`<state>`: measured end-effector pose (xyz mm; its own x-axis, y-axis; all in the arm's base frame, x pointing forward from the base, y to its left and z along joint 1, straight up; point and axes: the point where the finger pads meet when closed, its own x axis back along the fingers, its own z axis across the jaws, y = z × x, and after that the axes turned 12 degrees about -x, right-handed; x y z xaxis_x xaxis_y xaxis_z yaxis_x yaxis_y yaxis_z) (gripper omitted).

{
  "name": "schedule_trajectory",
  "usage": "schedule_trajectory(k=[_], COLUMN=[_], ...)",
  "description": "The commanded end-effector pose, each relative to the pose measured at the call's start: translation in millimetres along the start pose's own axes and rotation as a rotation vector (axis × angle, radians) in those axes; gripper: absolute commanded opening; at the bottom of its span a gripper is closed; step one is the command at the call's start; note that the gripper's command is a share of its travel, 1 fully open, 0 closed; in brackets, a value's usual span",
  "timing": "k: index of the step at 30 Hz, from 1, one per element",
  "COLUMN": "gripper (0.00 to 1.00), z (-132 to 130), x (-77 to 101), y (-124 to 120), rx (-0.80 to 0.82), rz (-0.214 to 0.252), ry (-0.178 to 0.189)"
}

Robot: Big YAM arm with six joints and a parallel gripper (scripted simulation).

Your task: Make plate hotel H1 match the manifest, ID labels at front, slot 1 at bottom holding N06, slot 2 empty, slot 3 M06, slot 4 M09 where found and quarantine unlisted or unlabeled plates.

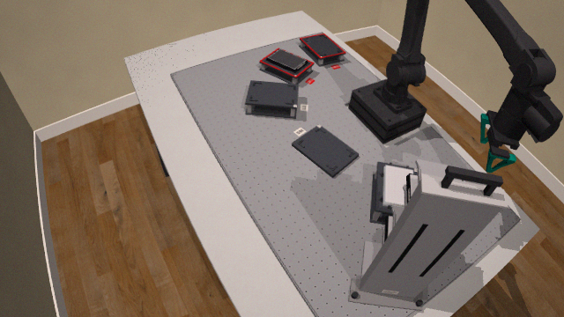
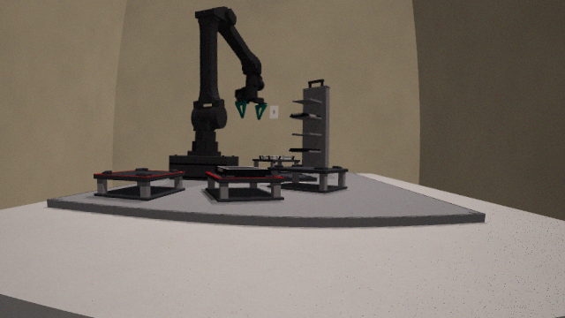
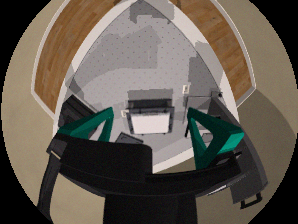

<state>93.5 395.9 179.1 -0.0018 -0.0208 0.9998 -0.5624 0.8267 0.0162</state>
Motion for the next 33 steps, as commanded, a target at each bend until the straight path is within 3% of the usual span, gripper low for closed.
schedule_trajectory(k=[1, 2, 15, 17, 18, 19, 20, 29, 30, 31, 32, 33], gripper=[1.00, 1.00, 1.00, 1.00, 1.00, 1.00, 1.00, 1.00, 1.00, 1.00, 1.00, 1.00], z=[2, -2, -1, -1, -8, -1, -1, 0, -3, -15, -17, -17], x=[-4.1, -4.4, -53.1, -53.1, -42.4, -58.2, -63.2, -92.6, -89.9, -70.0, -60.7, -60.7], y=[-6, -3, -2, -2, 4, -2, -2, -3, 0, 11, 13, 13], rx=[0.052, 0.051, 0.053, 0.053, 0.052, 0.052, 0.052, 0.052, 0.052, 0.052, 0.052, 0.052], rz=[0.015, -0.004, 0.005, 0.005, -0.020, 0.002, 0.005, 0.005, 0.000, -0.036, -0.051, -0.051], ry=[0.015, -0.007, 0.003, 0.003, -0.026, 0.000, 0.003, 0.004, -0.002, -0.044, -0.062, -0.062])
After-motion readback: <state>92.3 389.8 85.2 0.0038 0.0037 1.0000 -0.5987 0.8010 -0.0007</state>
